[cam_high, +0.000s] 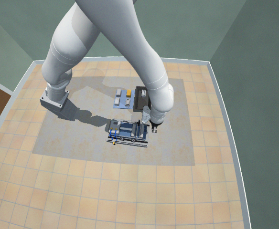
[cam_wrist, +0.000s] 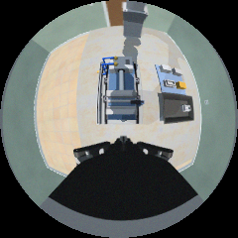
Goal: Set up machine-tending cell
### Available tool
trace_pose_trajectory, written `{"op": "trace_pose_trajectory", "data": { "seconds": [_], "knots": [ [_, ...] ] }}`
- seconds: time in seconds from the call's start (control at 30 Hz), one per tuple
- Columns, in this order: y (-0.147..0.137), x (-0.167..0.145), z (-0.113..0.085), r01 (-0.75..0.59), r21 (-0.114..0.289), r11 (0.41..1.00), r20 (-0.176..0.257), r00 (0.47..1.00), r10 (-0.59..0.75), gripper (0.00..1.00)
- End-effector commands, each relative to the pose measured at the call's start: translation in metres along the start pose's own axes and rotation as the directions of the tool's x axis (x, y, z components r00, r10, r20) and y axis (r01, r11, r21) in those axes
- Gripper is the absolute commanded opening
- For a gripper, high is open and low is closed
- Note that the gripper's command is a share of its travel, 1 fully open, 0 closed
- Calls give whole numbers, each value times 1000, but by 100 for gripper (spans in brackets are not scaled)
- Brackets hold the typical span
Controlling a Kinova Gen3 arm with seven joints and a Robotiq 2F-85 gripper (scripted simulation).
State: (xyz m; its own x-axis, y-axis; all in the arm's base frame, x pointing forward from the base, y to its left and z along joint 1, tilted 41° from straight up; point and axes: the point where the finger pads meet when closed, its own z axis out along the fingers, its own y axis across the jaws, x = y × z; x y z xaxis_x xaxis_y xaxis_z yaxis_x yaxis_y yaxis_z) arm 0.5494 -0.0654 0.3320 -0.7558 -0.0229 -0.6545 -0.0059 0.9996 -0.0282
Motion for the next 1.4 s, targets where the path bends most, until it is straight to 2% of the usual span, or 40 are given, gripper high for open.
{"op": "trace_pose_trajectory", "data": {
  "seconds": [0.0,0.9,1.37],
  "knots": [
    [1,0,-1,-1,0,1000,1,1000,1,0],
    [18,16,-1,-114,0,994,1,994,114,0],
    [40,37,-2,-252,-1,968,1,968,252,0]
  ]
}}
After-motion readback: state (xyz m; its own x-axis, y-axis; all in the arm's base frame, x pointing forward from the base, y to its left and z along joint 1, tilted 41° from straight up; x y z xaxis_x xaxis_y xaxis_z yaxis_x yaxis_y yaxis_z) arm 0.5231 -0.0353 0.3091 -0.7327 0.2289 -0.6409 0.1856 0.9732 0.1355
